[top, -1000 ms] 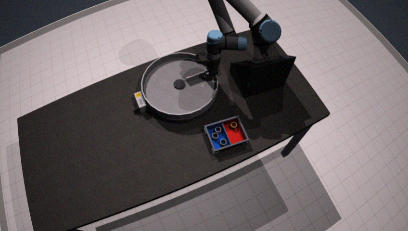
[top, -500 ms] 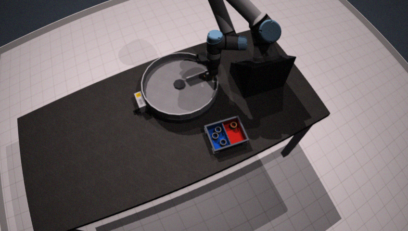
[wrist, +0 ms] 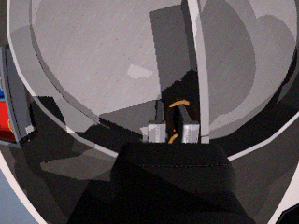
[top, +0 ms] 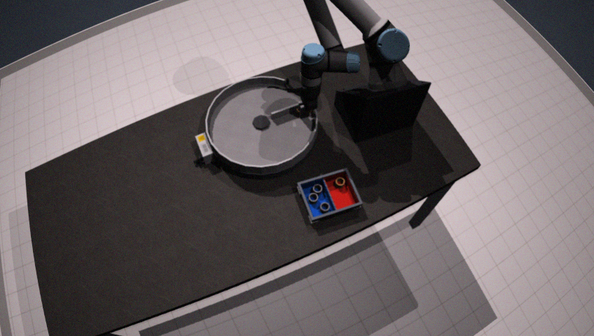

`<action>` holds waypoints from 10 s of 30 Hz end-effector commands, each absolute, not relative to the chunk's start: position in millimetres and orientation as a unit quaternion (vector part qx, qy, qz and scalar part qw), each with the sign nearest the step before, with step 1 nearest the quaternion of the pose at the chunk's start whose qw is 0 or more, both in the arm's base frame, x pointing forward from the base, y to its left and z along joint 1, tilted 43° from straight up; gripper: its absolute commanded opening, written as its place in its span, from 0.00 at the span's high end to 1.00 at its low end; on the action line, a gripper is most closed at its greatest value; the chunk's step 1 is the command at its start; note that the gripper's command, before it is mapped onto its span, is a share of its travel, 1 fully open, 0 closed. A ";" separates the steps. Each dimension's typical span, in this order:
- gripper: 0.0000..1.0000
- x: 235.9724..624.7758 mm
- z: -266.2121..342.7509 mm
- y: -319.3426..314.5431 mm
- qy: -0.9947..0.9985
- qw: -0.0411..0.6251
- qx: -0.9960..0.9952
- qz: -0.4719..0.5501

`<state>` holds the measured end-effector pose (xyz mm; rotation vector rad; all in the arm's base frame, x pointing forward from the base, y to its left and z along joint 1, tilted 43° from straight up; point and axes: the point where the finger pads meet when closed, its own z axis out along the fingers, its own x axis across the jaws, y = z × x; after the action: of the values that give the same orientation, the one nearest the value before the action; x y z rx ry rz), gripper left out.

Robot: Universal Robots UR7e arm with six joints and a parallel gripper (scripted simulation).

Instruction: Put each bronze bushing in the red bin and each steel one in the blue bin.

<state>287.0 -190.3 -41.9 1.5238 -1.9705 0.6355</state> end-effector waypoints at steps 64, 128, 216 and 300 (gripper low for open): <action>1.00 289.8 -28.9 -178.4 -0.735 0.282 0.569 0.238; 1.00 299.7 21.6 -131.9 -0.735 0.282 0.568 0.238; 1.00 335.3 -235.0 139.6 -0.929 0.063 -0.036 0.363; 1.00 319.7 -316.2 66.7 -0.929 0.063 -0.037 0.363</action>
<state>319.6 68.0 -314.6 -0.1127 -2.8059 1.0976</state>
